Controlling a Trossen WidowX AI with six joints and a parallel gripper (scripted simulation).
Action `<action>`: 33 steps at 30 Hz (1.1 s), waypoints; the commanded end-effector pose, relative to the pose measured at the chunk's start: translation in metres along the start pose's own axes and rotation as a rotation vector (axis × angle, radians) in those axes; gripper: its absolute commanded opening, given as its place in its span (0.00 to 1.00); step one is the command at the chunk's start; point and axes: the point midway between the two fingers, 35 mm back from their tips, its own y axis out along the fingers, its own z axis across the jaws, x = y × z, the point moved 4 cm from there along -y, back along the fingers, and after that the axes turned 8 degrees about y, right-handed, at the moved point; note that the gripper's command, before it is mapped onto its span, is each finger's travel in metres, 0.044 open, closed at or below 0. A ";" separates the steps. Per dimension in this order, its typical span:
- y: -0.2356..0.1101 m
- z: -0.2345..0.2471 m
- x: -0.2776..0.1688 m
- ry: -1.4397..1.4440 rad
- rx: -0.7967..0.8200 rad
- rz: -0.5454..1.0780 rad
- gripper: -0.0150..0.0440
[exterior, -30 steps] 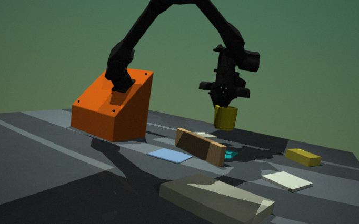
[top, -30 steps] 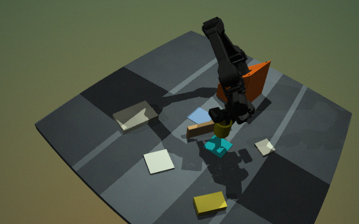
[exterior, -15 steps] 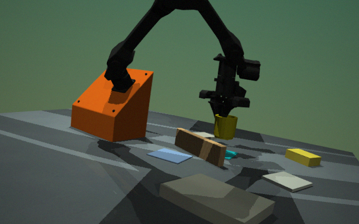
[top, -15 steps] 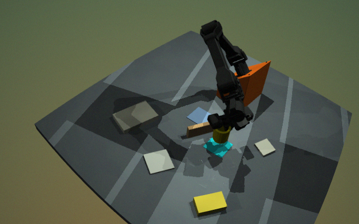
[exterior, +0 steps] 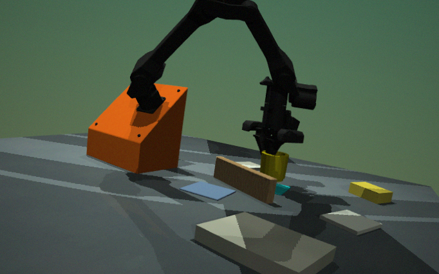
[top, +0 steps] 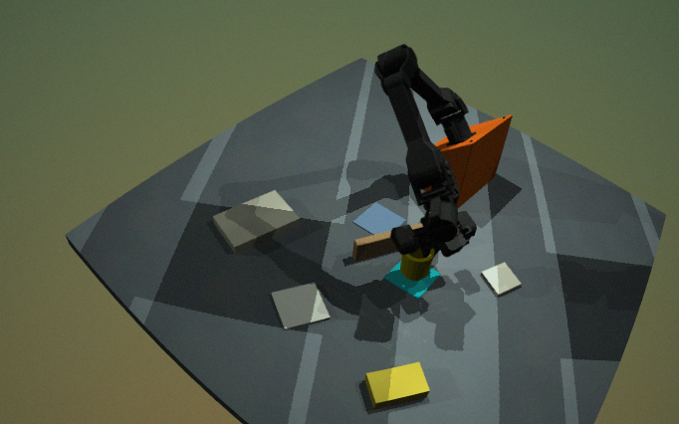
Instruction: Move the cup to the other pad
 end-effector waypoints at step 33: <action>0.013 0.001 -0.001 -0.002 0.001 0.004 0.50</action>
